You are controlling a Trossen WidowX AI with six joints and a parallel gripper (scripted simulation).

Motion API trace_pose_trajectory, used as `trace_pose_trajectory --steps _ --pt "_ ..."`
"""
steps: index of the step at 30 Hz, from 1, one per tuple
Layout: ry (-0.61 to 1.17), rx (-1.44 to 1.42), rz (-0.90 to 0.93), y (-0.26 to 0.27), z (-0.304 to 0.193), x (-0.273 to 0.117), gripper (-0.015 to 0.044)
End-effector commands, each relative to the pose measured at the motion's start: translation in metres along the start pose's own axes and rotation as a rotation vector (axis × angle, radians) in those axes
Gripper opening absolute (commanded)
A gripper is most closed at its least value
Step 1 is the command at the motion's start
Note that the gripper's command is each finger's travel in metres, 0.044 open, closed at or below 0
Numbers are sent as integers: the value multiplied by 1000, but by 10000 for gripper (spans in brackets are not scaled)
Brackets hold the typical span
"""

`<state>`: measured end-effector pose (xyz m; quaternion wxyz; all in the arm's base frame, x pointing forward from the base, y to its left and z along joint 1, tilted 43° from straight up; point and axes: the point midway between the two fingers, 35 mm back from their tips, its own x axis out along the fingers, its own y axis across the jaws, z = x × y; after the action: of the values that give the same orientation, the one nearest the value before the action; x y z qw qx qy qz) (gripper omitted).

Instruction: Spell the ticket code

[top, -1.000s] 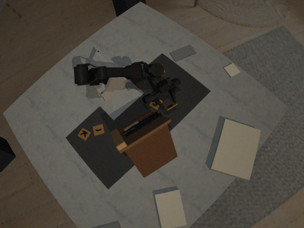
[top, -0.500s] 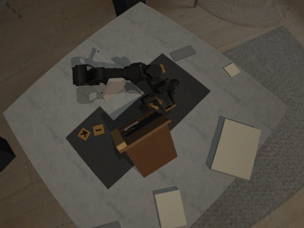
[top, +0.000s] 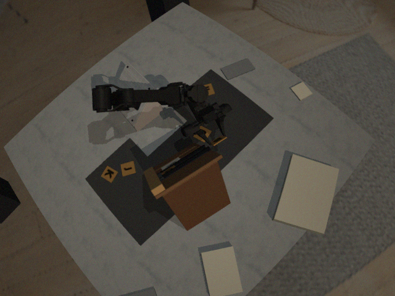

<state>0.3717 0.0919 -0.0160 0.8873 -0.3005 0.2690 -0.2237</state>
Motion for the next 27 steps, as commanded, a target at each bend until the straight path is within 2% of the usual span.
trace_pose_trajectory --steps 1,27 --pt "0 -6 3 -2 -1 0 0" --pt "0 -7 3 -15 -1 0 0"
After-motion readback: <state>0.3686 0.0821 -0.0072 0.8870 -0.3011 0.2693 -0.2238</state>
